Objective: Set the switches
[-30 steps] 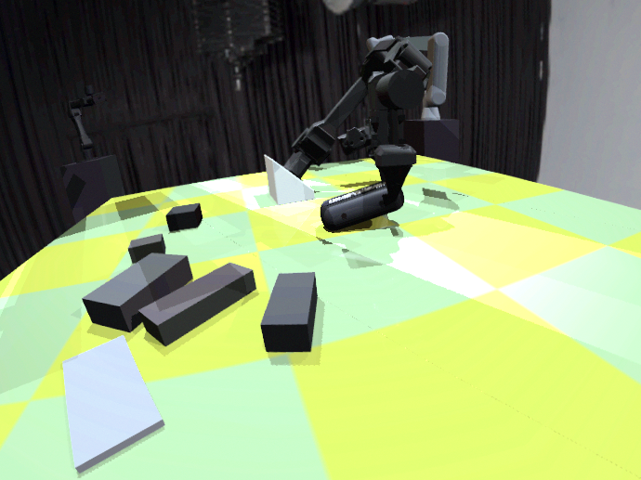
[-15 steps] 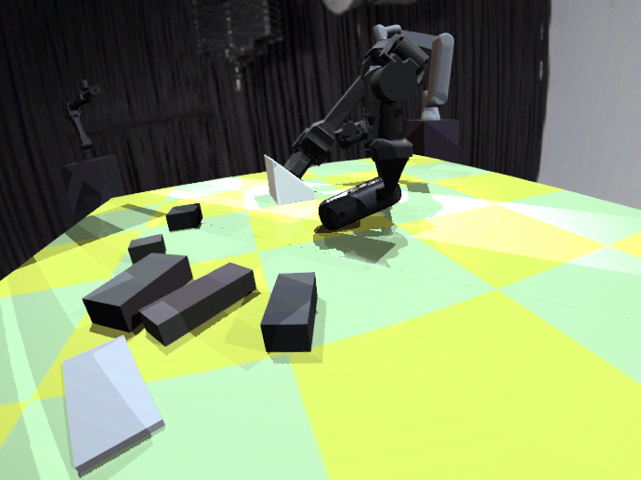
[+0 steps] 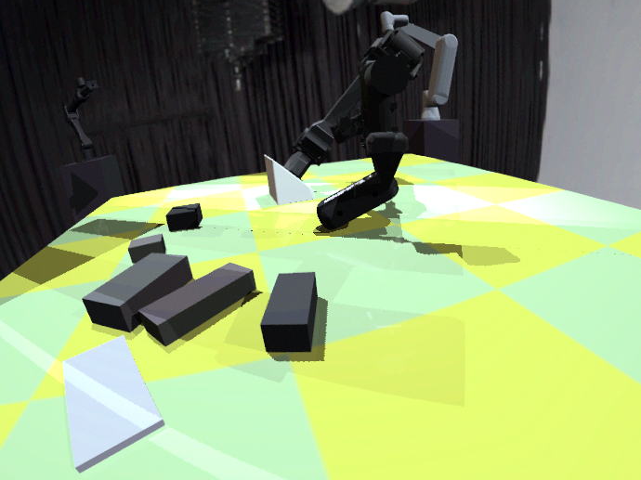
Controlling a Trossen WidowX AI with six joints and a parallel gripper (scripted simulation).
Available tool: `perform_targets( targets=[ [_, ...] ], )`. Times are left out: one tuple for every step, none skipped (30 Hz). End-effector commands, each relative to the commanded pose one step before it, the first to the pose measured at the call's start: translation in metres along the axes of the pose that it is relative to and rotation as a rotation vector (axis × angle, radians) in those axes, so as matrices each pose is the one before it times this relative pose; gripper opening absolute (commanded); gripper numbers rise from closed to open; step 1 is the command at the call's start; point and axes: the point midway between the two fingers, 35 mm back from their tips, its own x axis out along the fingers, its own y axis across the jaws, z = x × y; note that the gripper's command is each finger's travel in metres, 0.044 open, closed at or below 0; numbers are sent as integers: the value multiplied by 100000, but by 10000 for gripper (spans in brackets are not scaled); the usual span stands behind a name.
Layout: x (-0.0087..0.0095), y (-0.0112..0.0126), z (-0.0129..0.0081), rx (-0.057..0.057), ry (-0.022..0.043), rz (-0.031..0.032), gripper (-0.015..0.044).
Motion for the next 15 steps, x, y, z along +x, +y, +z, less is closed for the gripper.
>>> perform_targets(
  targets=[
    [-447,137,578,238,-1237,664,336],
    [-61,0,54,2,-5,0,336],
    [-60,0,55,2,-6,0,336],
    [-60,0,56,2,-6,0,336],
    [-60,0,56,2,-5,0,336],
    [-60,0,56,2,-5,0,336],
    [-60,0,56,2,-5,0,336],
    [-59,0,57,2,-5,0,336],
    [-58,0,58,2,-5,0,336],
    [-58,0,58,2,-5,0,336],
    [-58,0,58,2,-5,0,336],
    [-58,0,58,2,-5,0,336],
    [-57,0,58,2,-5,0,336],
    [-57,0,59,2,-5,0,336],
    [-56,0,60,2,-5,0,336]
  ],
)
